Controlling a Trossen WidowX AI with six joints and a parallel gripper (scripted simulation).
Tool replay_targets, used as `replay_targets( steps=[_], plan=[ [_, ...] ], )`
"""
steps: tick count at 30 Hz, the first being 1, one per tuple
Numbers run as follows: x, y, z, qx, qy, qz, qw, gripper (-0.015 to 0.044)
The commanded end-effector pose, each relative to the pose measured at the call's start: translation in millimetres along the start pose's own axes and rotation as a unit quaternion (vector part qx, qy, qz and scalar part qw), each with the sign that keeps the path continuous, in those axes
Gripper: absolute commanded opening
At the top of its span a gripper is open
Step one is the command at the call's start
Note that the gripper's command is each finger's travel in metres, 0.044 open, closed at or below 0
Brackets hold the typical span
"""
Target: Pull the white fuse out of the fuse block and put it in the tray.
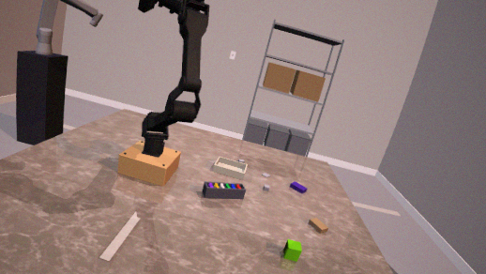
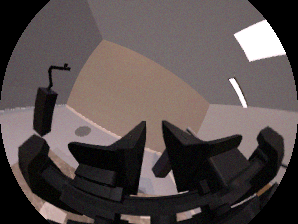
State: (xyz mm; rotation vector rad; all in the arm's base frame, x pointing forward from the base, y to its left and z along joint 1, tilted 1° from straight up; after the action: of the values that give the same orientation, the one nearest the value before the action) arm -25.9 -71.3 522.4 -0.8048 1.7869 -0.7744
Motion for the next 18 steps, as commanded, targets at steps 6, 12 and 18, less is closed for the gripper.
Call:
replay_targets(
  steps=[6,12,18],
  plan=[
    [-33,32,-26,0.08,0.093,-0.004,0.992,0.0074],
    [-78,81,-38,0.198,0.191,0.038,0.961,0.0074],
    [-126,133,-19,0.332,0.287,0.062,0.896,0.0074]
  ],
)
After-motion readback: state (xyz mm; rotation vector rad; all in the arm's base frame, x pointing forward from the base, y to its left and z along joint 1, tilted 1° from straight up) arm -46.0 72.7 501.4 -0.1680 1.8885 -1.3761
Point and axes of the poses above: the point midway between the two fingers, 35 mm back from their tips, its own z axis back along the fingers, its own x axis across the jaws, y = z × x, the point moved 8 cm from there along z, back along the fingers, and after that the axes turned 1 degree about z, right-handed, at the moved point
